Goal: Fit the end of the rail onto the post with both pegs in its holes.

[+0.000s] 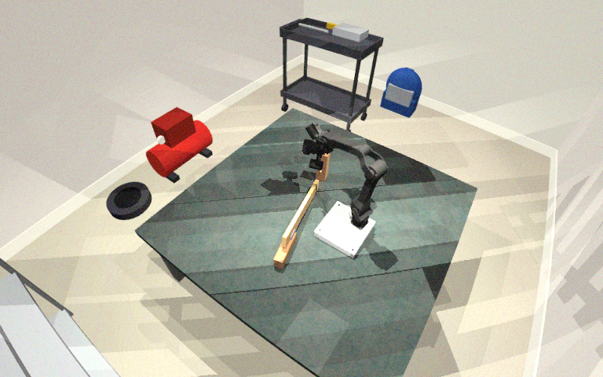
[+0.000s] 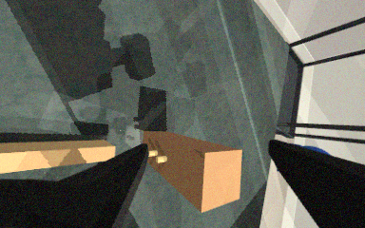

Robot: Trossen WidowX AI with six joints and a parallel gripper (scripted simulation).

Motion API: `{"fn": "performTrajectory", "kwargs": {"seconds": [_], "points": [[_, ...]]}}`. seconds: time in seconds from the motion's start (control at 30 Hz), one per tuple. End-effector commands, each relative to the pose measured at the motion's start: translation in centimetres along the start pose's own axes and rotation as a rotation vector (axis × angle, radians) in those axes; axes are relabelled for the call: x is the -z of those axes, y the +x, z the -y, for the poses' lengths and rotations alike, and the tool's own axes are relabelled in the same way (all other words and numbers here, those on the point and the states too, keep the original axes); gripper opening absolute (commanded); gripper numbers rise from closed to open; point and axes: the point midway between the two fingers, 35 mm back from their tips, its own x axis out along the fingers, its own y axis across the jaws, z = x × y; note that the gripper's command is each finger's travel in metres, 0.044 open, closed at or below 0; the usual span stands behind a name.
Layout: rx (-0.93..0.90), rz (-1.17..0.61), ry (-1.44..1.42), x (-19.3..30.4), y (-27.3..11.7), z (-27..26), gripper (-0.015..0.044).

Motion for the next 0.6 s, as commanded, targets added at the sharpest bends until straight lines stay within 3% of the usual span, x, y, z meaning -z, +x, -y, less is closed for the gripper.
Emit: {"fn": "performTrajectory", "kwargs": {"seconds": [0.0, 0.3, 0.57], "points": [[-0.360, 0.058, -0.722, -0.1, 1.3, -8.0, 0.0440], [-0.665, 0.255, -1.282, 0.8, 0.5, -14.3, 0.0440], [-0.675, 0.265, -1.299, 0.8, 0.4, -14.7, 0.0440]]}}
